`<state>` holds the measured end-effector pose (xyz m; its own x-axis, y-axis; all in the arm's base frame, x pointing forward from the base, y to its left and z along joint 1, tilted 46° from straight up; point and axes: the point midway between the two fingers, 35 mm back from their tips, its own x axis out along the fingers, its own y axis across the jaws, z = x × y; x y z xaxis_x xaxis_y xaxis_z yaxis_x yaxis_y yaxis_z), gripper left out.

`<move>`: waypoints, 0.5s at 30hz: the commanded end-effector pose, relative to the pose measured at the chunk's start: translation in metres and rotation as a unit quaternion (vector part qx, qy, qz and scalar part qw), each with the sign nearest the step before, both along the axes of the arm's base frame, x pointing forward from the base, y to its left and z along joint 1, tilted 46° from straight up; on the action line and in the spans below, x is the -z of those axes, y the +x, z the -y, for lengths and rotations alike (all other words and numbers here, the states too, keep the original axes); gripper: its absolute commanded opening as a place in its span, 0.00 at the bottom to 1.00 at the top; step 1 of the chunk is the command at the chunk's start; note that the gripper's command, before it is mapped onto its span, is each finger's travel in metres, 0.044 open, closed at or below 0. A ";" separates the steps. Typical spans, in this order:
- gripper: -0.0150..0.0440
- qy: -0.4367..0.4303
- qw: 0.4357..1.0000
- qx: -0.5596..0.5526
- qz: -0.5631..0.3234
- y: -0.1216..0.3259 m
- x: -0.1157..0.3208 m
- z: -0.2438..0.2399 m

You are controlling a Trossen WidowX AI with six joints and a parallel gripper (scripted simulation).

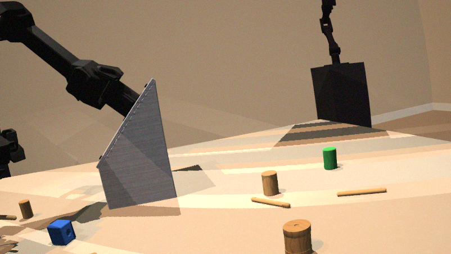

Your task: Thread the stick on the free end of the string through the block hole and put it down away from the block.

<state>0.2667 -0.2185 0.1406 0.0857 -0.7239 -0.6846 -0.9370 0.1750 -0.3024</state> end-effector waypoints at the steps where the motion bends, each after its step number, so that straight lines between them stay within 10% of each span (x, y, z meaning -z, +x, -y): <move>1: 0.25 -0.001 1.000 -0.001 0.005 -0.001 -0.007 0.003; 15: 0.25 -0.003 1.000 -0.002 0.004 -0.007 -0.019 0.015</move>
